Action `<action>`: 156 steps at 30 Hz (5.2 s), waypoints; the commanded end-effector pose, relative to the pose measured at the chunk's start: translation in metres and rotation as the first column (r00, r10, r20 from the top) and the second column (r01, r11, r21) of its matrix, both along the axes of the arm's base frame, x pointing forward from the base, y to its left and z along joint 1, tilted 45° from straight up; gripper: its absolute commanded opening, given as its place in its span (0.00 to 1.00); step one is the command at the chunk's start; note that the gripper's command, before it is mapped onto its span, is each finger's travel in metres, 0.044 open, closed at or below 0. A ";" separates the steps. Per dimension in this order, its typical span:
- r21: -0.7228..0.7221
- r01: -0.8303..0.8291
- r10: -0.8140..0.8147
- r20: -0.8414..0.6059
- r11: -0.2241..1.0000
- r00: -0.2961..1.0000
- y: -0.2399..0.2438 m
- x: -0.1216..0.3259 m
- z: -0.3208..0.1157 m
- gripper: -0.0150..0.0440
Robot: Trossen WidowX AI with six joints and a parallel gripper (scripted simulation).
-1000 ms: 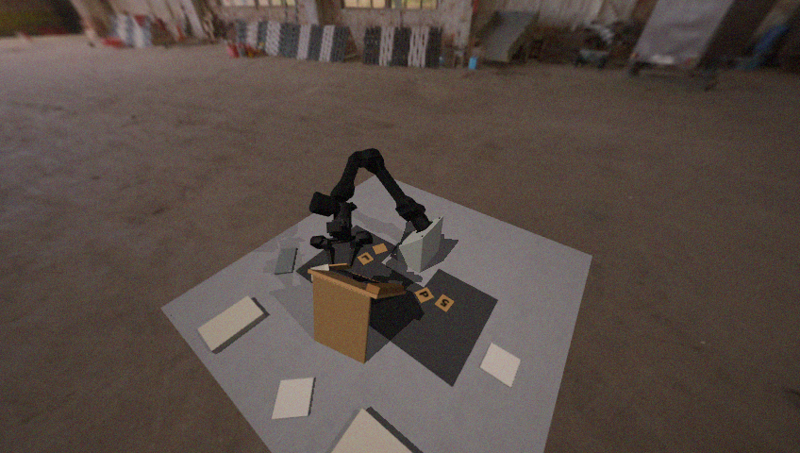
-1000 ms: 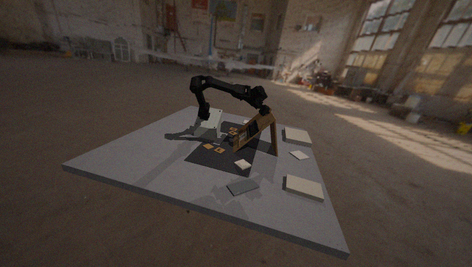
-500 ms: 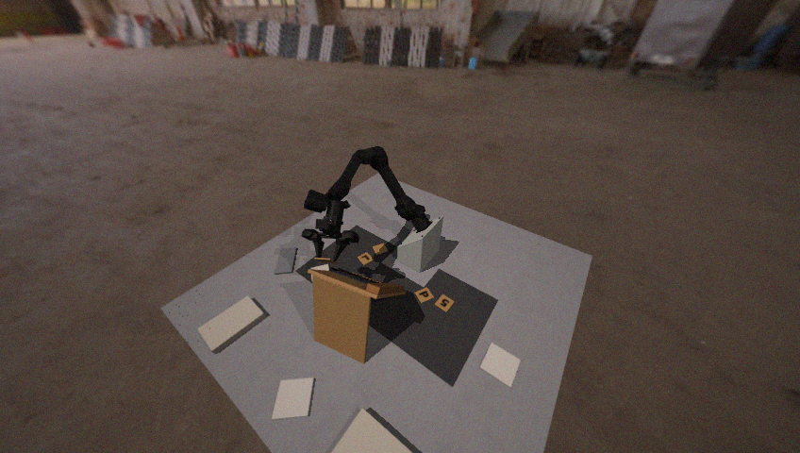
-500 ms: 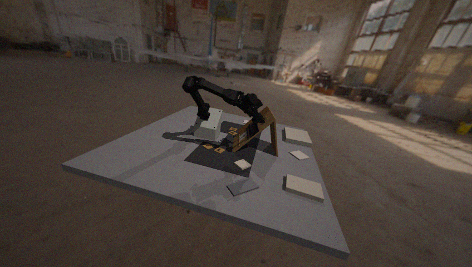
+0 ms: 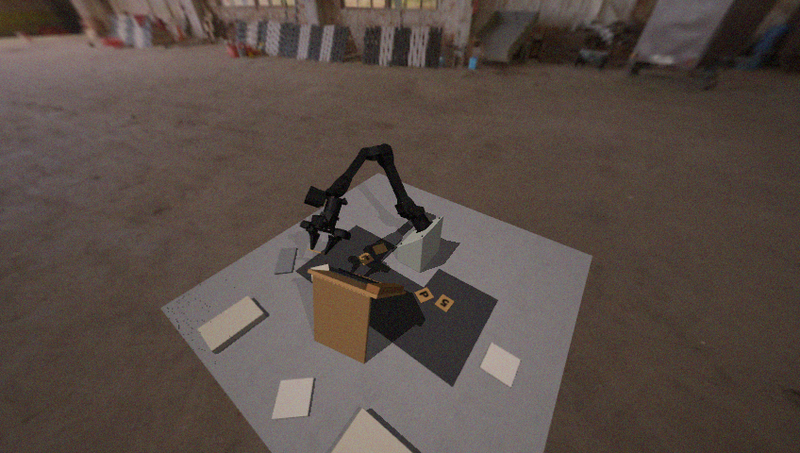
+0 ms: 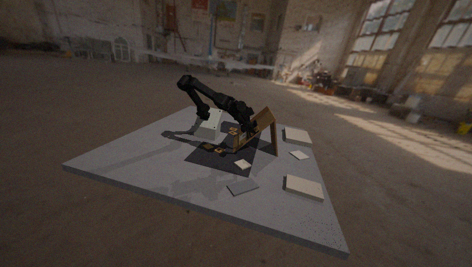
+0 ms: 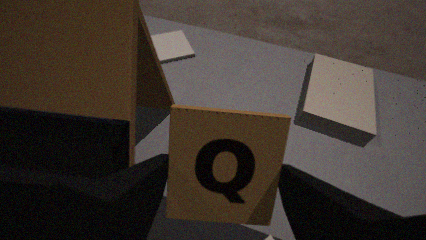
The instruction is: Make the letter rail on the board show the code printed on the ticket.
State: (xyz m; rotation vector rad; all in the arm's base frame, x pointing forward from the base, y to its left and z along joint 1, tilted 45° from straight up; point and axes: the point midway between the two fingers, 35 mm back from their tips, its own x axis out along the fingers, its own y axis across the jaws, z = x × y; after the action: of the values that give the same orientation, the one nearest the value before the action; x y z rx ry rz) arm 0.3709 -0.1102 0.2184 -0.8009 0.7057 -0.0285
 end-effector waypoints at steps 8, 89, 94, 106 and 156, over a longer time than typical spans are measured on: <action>-0.042 0.059 -0.058 0.017 0.997 0.998 -0.030 -0.017 0.006 0.25; -0.042 0.059 -0.058 0.018 0.997 0.998 -0.037 0.013 -0.032 0.25; -0.042 0.059 -0.058 0.018 0.997 0.998 -0.035 0.013 -0.034 0.25; -0.042 0.059 -0.058 0.018 0.997 0.998 -0.031 0.012 -0.038 0.25; -0.040 0.059 -0.058 0.016 0.997 0.998 -0.013 0.008 -0.056 0.25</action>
State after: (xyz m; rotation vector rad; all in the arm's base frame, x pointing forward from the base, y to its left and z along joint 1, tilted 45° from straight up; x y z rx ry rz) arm 0.3800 -0.1250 0.1659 -0.8241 0.7113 -0.1005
